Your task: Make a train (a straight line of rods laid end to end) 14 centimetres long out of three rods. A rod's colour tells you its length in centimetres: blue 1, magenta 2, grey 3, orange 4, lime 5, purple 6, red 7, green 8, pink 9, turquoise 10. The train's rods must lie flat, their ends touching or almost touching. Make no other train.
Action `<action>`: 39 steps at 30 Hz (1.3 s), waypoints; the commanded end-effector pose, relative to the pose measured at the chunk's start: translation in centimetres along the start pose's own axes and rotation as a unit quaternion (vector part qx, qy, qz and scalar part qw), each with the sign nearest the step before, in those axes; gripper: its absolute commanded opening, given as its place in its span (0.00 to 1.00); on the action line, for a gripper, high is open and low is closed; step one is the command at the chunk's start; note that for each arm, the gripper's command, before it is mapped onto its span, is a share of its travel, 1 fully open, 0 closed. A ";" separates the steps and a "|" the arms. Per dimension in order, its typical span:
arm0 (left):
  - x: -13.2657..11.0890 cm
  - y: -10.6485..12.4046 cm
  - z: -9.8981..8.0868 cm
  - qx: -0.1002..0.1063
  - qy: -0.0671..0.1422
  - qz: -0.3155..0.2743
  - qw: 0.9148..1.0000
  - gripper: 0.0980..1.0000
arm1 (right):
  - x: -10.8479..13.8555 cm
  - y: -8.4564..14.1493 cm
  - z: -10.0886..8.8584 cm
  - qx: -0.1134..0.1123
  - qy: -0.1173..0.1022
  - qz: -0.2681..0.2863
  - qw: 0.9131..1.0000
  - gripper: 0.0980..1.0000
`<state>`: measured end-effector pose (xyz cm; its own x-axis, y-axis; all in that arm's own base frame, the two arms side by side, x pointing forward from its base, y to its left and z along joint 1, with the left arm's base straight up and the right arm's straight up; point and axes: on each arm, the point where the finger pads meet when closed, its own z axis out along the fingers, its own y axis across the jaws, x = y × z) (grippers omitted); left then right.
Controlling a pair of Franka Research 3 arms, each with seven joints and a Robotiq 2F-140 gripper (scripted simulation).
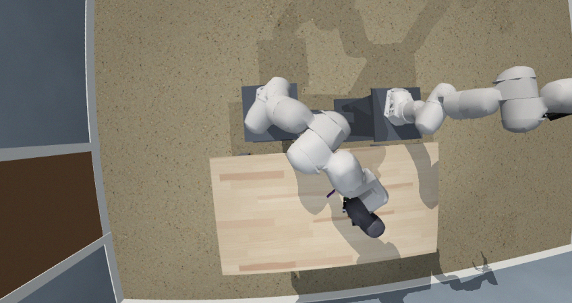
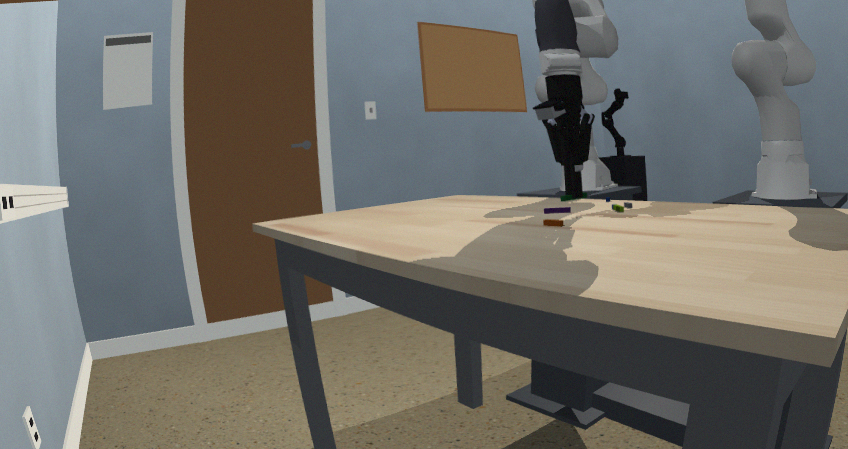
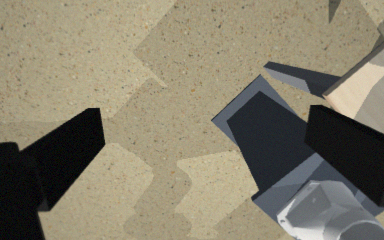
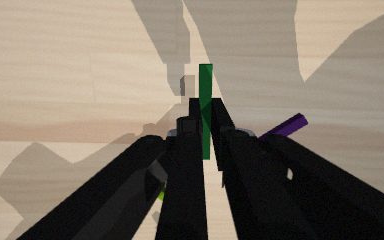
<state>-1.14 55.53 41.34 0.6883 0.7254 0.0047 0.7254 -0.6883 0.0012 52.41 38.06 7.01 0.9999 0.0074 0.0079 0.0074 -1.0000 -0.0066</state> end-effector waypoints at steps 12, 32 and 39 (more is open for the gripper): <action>-0.2 0.0 0.0 0.001 -0.002 0.001 1.000 1.00 | -0.2 0.1 -6.5 -0.003 -0.004 0.002 1.000 0.03; -0.2 0.0 0.0 0.001 -0.002 0.001 1.000 1.00 | -0.6 -0.8 -6.5 -0.003 -0.004 -0.035 0.999 0.03; -0.2 0.0 0.0 0.001 -0.002 0.001 1.000 1.00 | -1.6 -2.8 -6.5 -0.004 -0.004 -0.120 0.993 0.03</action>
<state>-1.14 55.53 41.34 0.6883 0.7254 0.0047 0.7254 -0.6883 0.0012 51.11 40.18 13.60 0.9925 0.1218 0.0040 0.1218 -0.9926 -0.0019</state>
